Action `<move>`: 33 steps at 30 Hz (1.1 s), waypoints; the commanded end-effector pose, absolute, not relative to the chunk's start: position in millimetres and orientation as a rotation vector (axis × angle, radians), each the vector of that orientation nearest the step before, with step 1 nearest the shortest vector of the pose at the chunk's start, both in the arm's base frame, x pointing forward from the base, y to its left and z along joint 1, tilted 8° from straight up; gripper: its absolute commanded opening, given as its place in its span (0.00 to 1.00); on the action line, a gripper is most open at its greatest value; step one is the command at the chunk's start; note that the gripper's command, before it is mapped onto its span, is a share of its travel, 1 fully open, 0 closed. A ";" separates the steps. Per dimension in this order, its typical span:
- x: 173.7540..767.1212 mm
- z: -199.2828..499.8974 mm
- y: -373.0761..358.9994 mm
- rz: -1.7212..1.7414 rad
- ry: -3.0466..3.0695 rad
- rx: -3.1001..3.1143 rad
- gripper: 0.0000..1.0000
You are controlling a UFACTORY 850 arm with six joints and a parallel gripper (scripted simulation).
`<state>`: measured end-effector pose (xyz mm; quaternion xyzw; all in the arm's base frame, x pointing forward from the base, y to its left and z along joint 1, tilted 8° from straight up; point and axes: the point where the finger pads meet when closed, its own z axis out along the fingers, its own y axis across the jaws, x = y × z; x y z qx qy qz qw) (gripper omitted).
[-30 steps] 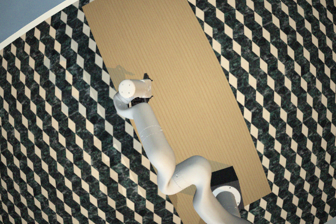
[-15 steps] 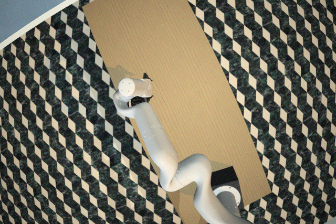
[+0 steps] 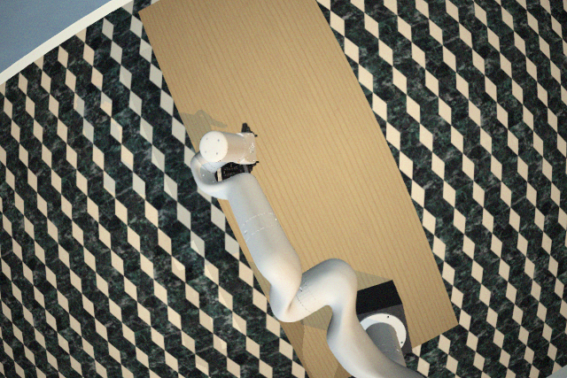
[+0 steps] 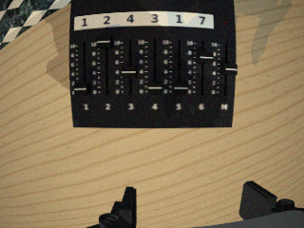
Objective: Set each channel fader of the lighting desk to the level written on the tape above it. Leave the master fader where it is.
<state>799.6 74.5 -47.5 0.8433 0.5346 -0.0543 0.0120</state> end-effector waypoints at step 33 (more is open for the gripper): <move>801.2 -44.9 76.0 -0.161 1.618 2.659 1.00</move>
